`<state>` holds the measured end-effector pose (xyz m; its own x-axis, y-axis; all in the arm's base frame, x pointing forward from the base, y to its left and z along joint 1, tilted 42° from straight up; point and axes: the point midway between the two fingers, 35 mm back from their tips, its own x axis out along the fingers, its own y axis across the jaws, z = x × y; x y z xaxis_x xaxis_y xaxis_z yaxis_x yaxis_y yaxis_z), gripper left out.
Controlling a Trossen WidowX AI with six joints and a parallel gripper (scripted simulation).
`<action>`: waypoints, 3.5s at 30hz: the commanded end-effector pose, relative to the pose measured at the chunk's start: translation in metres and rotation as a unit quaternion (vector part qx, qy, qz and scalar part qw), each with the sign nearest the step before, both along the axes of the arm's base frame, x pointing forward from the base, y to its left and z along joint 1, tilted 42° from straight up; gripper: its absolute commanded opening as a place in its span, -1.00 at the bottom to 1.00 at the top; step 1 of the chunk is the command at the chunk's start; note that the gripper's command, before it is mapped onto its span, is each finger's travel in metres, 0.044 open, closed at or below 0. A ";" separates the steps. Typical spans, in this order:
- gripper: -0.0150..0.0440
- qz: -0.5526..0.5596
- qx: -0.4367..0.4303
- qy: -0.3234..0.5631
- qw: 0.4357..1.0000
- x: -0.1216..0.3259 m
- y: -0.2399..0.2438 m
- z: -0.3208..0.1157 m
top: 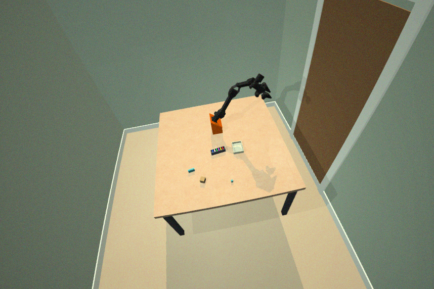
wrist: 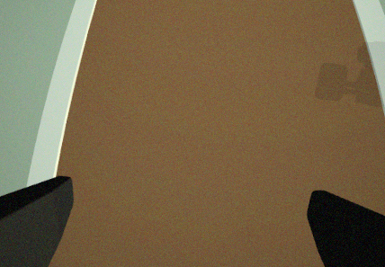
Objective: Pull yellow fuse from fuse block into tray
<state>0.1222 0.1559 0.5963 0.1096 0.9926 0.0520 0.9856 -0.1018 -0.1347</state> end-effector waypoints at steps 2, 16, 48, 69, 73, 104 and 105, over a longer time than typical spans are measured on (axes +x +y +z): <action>0.69 -0.019 0.004 0.014 1.000 0.011 -0.001 -0.003; -0.24 -0.144 0.078 0.539 0.826 0.188 -0.018 -0.130; -0.24 -0.345 0.283 0.737 -0.508 0.188 -0.103 -0.612; -0.24 -0.345 0.283 0.737 -0.508 0.184 -0.093 -0.621; -0.24 -0.345 0.283 0.737 -0.508 0.184 -0.091 -0.624; -0.24 -0.345 0.282 0.737 -0.508 0.182 -0.079 -0.636; -0.24 -0.345 0.282 0.737 -0.508 0.182 -0.079 -0.636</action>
<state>0.3047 0.0751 -0.0386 -0.0174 0.6677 -0.7442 -0.2015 0.7267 0.6567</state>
